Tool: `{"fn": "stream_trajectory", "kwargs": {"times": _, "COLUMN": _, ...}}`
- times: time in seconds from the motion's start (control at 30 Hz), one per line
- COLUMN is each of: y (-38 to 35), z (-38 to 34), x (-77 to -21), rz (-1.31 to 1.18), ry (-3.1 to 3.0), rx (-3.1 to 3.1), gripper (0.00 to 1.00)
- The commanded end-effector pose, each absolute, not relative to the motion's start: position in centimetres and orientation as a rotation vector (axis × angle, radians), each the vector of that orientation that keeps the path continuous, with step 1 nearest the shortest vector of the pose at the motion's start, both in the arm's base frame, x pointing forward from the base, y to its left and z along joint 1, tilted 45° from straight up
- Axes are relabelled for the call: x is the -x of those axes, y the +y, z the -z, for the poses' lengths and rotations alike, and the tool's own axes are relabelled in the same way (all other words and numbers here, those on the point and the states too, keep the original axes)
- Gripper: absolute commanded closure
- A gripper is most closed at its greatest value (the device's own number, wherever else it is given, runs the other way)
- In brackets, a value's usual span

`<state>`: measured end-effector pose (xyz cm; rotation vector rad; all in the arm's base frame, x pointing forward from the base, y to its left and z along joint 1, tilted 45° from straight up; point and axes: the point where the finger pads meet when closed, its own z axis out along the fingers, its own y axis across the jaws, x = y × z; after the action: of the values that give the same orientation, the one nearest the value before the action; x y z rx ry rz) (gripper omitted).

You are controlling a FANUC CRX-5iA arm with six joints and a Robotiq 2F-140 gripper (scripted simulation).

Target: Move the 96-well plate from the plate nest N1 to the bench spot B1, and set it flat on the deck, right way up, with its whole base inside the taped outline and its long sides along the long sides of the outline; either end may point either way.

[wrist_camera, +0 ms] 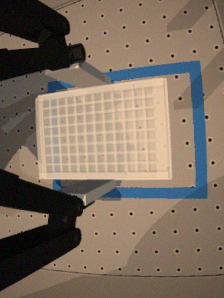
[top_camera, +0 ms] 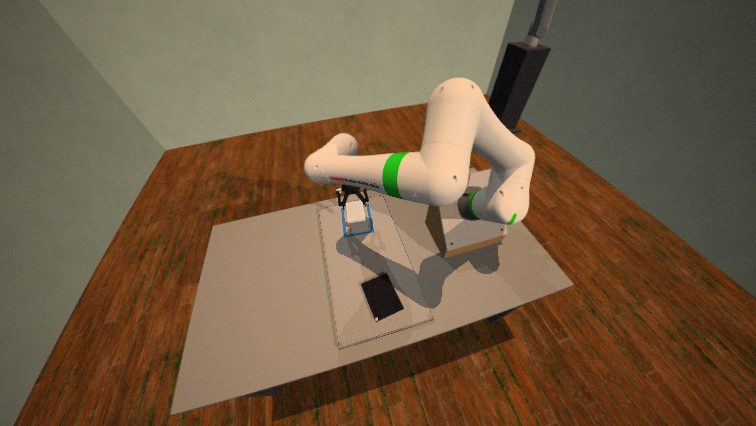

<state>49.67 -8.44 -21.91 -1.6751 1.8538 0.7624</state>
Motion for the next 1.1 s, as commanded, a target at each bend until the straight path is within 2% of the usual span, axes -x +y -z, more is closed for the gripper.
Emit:
{"fn": "stream_trajectory", "kwargs": {"times": 0.0, "y": -8.2, "z": 22.1, "x": -49.7, "rz": -0.762, "ry": 1.854, "rx": 1.675, "gripper": 1.0}}
{"fn": "stream_trajectory", "kwargs": {"times": 1.07, "y": -4.9, "z": 25.4, "x": -49.7, "rz": -0.762, "ry": 1.854, "rx": 1.675, "gripper": 1.0}}
